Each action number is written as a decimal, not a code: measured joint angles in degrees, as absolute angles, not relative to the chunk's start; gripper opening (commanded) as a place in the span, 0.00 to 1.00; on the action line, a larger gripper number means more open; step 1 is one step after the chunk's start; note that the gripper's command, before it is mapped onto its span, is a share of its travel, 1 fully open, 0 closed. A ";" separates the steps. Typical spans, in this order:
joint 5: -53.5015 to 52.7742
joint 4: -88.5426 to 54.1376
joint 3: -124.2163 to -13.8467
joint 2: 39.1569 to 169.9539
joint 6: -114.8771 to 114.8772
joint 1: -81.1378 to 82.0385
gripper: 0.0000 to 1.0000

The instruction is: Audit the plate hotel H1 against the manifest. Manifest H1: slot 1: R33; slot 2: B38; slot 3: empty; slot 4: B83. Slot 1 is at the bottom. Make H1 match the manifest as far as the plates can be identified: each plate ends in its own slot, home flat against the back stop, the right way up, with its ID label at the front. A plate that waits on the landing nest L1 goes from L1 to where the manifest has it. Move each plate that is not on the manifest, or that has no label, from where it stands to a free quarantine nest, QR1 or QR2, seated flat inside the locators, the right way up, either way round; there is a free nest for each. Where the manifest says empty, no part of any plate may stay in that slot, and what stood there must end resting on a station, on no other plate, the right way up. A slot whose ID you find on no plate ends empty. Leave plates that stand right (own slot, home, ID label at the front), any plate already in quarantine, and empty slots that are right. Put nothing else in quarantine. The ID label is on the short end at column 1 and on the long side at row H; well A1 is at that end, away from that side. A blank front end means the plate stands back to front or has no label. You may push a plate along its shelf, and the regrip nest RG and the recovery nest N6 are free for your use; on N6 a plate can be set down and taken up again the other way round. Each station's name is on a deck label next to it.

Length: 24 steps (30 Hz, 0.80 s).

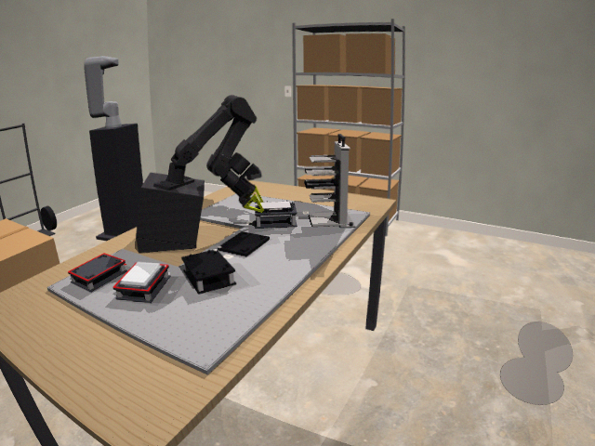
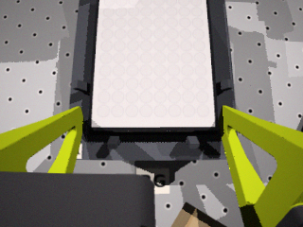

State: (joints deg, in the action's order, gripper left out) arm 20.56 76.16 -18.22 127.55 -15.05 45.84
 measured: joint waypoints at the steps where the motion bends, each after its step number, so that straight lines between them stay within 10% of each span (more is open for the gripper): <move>1: 20.56 76.16 -18.22 127.55 -15.05 45.84 1.00; 23: 20.56 76.16 -18.22 127.55 -15.05 45.84 1.00; 24: 20.56 76.16 -18.22 127.55 -15.05 45.84 0.86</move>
State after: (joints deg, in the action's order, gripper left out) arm 20.56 76.16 -18.22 127.55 -15.05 45.84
